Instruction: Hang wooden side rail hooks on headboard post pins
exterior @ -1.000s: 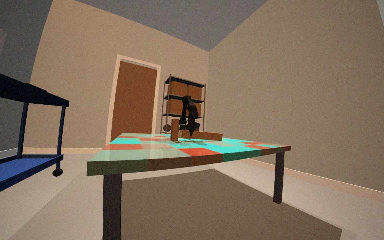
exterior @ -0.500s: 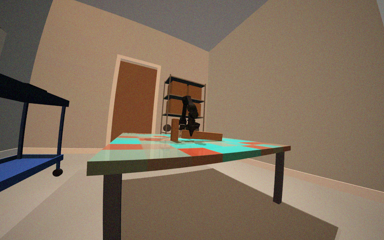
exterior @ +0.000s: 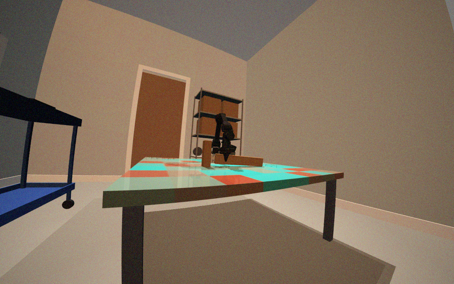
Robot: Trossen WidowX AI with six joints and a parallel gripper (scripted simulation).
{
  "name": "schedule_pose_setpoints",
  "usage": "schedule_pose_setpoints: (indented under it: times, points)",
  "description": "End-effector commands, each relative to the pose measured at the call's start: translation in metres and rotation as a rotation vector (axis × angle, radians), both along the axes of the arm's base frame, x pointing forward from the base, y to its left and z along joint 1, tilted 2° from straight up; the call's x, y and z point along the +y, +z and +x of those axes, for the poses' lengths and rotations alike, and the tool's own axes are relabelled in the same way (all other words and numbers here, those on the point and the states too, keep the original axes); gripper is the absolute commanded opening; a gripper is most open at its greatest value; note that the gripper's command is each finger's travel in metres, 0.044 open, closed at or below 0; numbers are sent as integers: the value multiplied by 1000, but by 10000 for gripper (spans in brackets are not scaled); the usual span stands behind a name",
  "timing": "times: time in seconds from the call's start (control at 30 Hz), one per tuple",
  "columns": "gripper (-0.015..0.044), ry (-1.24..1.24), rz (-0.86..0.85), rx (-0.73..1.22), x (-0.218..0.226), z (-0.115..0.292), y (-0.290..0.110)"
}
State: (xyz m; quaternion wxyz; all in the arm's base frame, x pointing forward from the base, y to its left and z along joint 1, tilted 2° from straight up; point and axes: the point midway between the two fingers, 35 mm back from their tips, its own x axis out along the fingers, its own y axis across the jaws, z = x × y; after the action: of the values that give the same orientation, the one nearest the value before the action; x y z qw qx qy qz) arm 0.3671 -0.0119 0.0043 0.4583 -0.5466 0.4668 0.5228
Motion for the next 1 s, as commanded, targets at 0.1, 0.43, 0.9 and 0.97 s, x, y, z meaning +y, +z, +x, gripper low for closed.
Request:
schedule_pose_setpoints:
  times: [0.1,0.43,0.9,0.97]
  points:
    - [0,-5,-1,-20,-1,5,6]
    - [0,-5,-1,-20,-2,6,6]
    - [0,-5,-1,-20,-4,5,6]
    - [0,-5,-1,-20,-4,5,6]
